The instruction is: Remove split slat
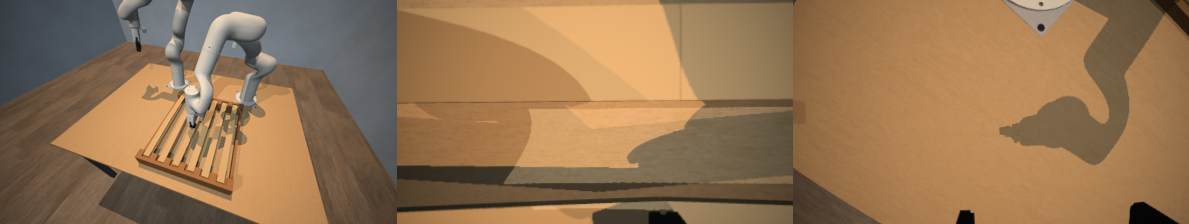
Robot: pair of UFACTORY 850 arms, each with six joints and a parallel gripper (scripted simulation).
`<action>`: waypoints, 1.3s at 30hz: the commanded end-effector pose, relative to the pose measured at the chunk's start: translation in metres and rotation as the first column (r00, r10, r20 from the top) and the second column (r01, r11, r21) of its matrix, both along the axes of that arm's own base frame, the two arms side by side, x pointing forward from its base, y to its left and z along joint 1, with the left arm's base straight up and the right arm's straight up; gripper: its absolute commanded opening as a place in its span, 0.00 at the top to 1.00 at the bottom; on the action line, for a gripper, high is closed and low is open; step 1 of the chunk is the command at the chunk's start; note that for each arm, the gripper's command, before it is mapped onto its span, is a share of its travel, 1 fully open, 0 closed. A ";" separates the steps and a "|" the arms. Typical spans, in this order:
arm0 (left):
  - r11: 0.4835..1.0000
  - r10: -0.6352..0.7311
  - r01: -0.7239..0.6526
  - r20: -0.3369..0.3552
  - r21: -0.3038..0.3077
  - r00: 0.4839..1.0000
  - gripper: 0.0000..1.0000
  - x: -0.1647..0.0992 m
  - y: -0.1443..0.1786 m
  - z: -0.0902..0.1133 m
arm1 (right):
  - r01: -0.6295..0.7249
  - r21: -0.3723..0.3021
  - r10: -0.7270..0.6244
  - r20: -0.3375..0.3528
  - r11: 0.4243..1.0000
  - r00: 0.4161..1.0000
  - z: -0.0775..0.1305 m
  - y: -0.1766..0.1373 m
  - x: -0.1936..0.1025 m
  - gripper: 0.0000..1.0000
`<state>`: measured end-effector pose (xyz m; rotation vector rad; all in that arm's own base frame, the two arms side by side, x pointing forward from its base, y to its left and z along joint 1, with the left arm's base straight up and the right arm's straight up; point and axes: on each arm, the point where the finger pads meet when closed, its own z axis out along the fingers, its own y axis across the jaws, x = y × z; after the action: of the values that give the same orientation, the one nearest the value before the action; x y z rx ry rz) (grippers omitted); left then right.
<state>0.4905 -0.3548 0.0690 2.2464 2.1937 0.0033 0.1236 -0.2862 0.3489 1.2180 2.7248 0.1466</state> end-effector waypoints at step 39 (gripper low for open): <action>1.000 0.000 0.000 0.000 0.000 1.000 1.00 0.000 0.000 0.018 | 0.000 -0.002 0.000 0.001 1.000 1.000 0.001 -0.001 0.000 0.00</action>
<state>0.4901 -0.3543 0.0862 2.2482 2.1951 0.0025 0.1236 -0.2862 0.3489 1.2180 2.7248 0.1466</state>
